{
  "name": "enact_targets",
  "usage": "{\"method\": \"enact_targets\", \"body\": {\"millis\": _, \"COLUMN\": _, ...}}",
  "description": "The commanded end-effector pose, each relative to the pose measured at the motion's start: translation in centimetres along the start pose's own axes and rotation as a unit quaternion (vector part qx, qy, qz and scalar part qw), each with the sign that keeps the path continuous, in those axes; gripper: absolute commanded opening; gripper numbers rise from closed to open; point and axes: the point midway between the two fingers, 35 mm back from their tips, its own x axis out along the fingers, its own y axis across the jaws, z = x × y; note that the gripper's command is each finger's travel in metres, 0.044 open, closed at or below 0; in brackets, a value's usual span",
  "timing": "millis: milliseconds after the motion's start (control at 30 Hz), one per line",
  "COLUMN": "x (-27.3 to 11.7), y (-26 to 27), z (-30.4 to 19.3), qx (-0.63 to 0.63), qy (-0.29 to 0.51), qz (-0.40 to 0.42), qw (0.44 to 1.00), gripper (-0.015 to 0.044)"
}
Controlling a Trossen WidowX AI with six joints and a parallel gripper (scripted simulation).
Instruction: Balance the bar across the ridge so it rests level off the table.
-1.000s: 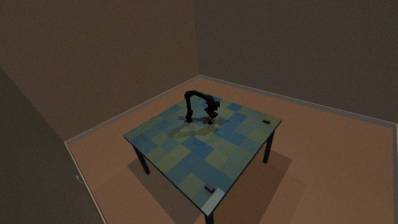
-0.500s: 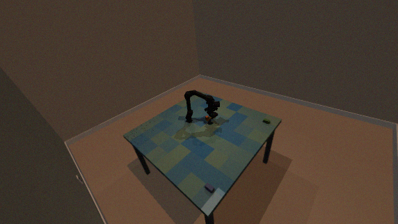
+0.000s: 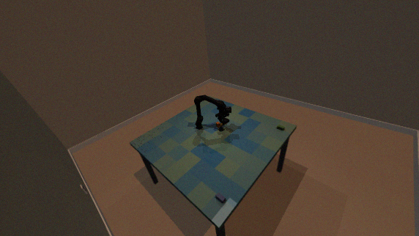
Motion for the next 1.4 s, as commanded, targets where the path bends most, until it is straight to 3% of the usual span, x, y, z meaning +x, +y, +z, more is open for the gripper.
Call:
{"method": "enact_targets", "body": {"millis": 0, "x": 0.01, "y": 0.0, "z": -0.01, "qx": 0.0, "qy": 0.0, "qz": 0.0, "qw": 1.0, "gripper": 0.0169}}
{"method": "enact_targets", "body": {"millis": 1200, "x": 0.01, "y": 0.0, "z": -0.01, "qx": 0.0, "qy": 0.0, "qz": 0.0, "qw": 1.0, "gripper": 0.0185}}
{"method": "enact_targets", "body": {"millis": 1367, "x": 0.01, "y": 0.0, "z": -0.01, "qx": 0.0, "qy": 0.0, "qz": 0.0, "qw": 1.0, "gripper": 0.0316}}
